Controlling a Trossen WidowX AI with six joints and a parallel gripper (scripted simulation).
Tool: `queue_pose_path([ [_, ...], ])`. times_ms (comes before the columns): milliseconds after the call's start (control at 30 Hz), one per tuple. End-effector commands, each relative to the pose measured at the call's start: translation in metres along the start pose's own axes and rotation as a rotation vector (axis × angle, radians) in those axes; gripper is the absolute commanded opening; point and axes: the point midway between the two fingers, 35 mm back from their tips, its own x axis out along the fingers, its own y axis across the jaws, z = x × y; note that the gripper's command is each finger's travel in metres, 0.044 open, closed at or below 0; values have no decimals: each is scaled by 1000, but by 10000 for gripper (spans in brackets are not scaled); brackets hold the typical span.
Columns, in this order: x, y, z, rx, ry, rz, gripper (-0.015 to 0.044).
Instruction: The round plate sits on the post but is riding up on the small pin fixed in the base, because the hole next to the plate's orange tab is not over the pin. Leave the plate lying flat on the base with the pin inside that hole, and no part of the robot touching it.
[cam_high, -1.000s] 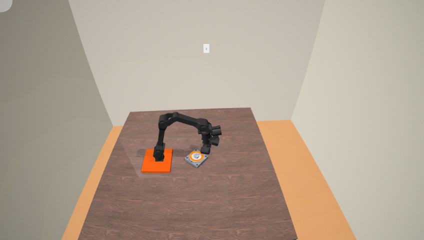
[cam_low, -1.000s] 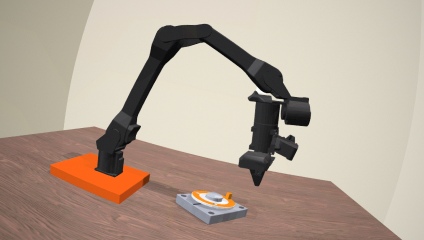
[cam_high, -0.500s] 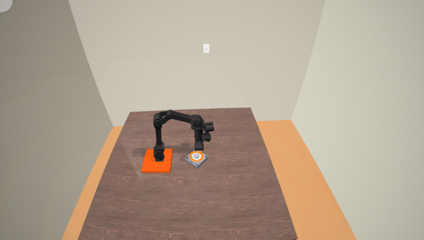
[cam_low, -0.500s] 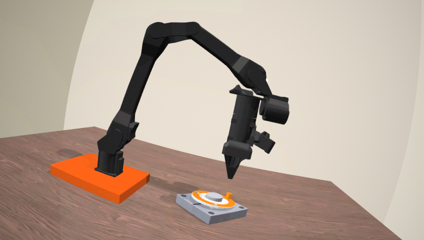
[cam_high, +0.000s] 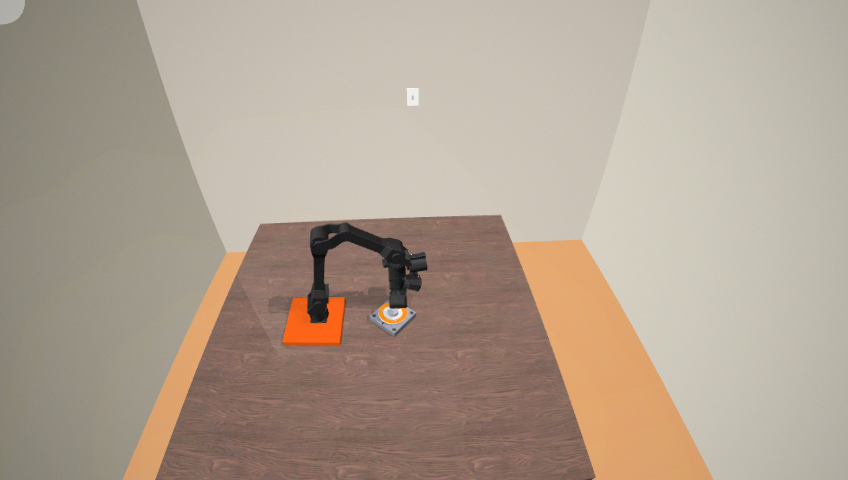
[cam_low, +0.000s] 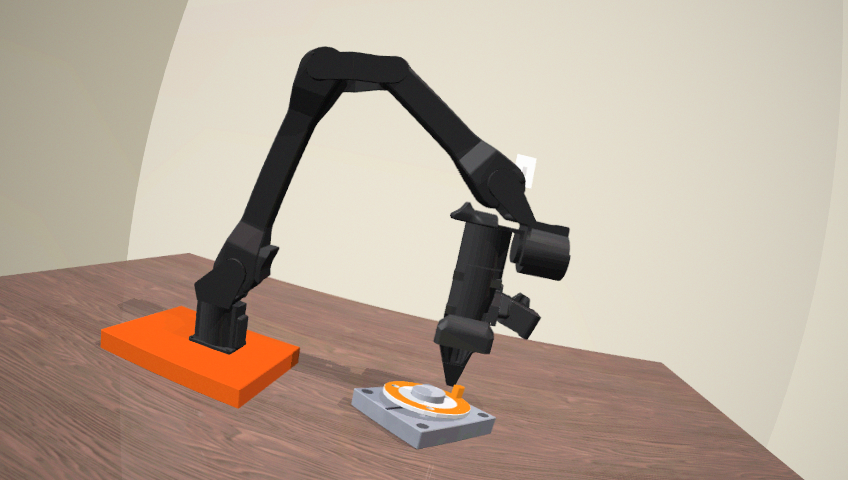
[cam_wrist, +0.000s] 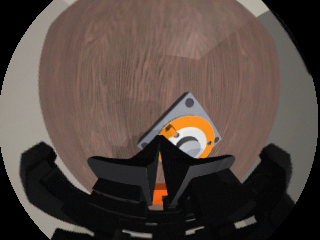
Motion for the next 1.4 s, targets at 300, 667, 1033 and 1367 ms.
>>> queue_pose_path([
  [300, 2, -11, 14, -3, -3, -5, 0],
  [667, 1, -21, 21, -3, -3, -6, 0],
  [1033, 1, -30, 25, -3, -4, -7, 0],
  [1367, 1, -38, 28, -3, -4, -7, 0],
])
